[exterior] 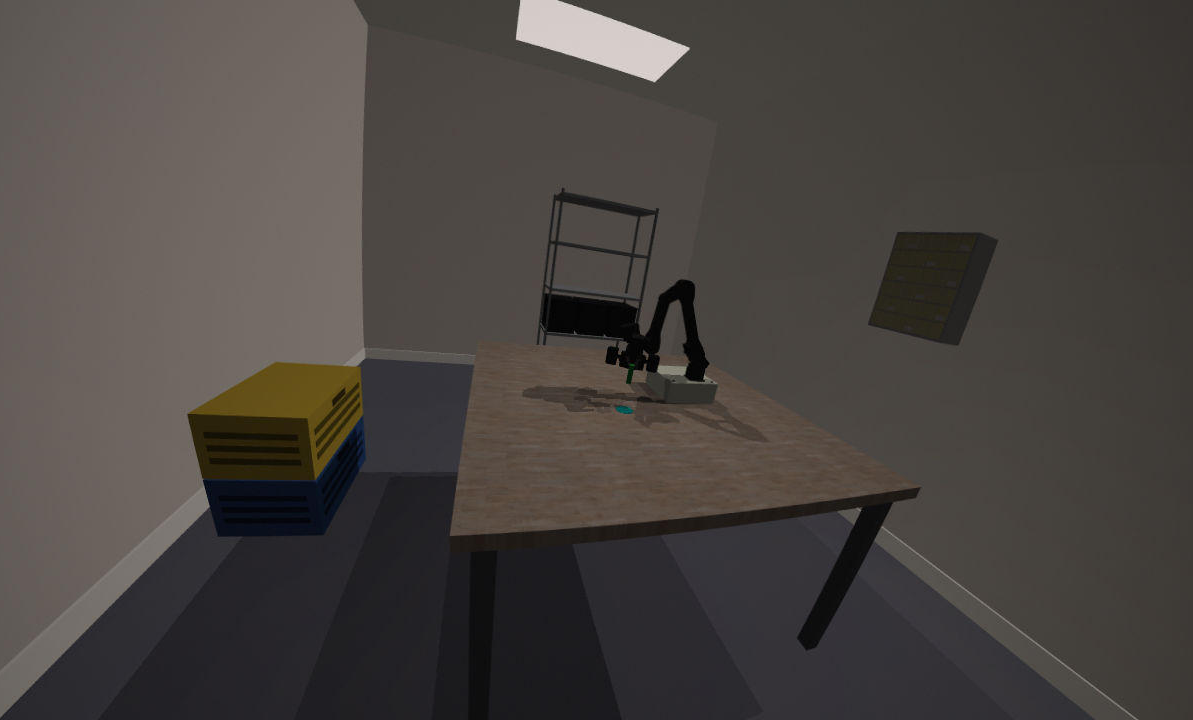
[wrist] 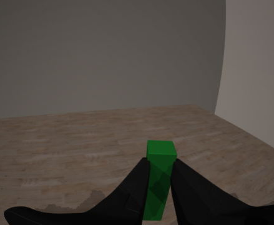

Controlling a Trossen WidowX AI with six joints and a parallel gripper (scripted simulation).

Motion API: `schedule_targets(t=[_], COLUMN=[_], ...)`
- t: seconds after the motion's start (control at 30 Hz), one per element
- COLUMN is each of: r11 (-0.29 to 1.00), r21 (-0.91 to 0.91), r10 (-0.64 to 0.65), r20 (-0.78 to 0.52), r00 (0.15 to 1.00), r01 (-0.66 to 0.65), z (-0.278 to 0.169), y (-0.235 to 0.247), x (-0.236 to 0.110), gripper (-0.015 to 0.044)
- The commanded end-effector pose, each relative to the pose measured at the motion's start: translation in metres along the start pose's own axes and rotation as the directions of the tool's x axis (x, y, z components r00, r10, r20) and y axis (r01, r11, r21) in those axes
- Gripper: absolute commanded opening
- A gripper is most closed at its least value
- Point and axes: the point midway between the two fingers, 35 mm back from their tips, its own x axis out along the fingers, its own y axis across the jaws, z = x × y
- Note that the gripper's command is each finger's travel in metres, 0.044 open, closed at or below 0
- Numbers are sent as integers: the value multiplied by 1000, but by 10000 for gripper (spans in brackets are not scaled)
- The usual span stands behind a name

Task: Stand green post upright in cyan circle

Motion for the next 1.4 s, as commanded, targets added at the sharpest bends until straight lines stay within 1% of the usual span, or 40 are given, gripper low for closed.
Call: schedule_targets(t=[0.0,0.8,1.13,1.37], r11=[1000,1000,1000,1000], r21=[5,10,9,9], r10=[-4,4,-1,-1], r20=[-3,0,-2,-2], r00=[1000,1000,1000,1000], r01=[4,-4,1,1], z=[-12,-76,-96,-97], y=[-2,4,5,5], x=[1,6,9,9], gripper=[23,23,23,23])
